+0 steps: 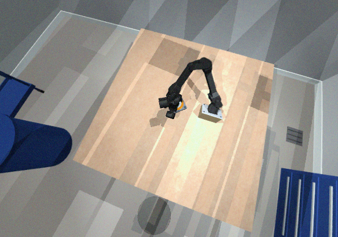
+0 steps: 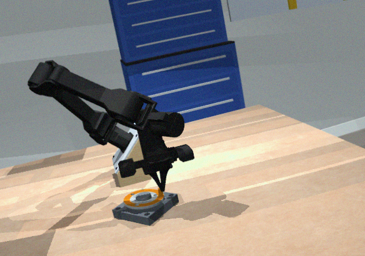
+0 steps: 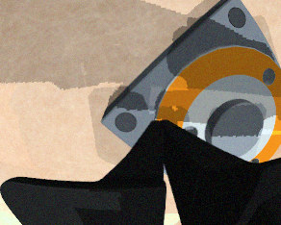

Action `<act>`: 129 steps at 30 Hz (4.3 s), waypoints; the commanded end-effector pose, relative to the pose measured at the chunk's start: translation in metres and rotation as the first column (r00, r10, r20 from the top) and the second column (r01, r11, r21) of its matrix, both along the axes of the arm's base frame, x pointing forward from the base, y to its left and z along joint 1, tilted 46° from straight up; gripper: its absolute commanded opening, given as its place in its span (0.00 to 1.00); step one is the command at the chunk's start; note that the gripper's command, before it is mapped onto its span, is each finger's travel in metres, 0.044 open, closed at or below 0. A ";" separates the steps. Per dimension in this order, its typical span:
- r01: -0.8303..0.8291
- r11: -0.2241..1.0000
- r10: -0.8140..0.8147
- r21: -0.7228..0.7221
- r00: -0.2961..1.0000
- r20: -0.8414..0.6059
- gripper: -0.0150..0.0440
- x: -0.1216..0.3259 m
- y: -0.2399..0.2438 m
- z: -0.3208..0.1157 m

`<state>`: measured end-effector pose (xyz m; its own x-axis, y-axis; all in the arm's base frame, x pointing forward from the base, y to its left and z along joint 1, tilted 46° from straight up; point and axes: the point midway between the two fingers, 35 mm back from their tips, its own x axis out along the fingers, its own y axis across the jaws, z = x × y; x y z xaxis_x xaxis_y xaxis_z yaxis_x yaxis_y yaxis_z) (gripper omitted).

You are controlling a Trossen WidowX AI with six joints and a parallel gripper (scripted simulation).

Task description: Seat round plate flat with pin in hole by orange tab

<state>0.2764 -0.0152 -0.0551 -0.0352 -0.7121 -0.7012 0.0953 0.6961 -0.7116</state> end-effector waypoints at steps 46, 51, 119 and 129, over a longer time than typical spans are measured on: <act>0.009 1.000 -0.009 0.003 1.000 -0.018 0.25 -0.023 -0.001 -0.001; 0.009 1.000 -0.009 0.003 1.000 -0.018 0.25 -0.025 -0.001 -0.001; 0.009 1.000 -0.009 0.001 1.000 -0.020 0.25 -0.063 -0.021 0.029; 0.009 1.000 -0.009 0.001 1.000 -0.021 0.25 -0.065 -0.027 0.036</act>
<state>0.2154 -0.0369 -0.0218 -0.0464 -0.7046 -0.7081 0.0964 0.7024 -0.7052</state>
